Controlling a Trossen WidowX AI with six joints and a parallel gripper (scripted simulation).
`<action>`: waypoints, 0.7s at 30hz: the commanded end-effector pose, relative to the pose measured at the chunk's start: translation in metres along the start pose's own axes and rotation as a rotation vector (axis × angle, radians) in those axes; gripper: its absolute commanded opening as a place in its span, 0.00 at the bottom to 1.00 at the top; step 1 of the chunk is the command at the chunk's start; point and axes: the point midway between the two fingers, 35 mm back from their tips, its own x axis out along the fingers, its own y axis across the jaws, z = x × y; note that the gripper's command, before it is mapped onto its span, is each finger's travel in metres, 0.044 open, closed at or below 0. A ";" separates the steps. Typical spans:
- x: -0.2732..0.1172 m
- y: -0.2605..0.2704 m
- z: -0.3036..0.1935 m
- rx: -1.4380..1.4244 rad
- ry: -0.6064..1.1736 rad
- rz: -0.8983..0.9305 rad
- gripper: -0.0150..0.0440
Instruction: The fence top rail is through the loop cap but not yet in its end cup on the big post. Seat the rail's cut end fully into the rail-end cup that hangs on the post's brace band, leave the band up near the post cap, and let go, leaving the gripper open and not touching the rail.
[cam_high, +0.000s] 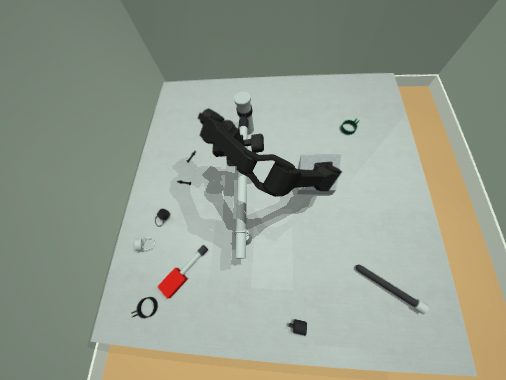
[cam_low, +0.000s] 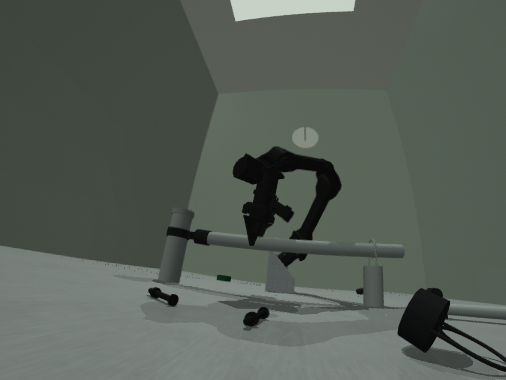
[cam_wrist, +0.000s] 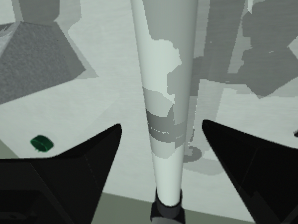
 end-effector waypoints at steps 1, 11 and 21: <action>-0.022 0.001 0.015 -0.014 0.013 -0.013 1.00; -0.055 0.003 0.014 -0.008 0.011 -0.013 1.00; -0.066 0.005 0.015 -0.009 0.010 -0.013 1.00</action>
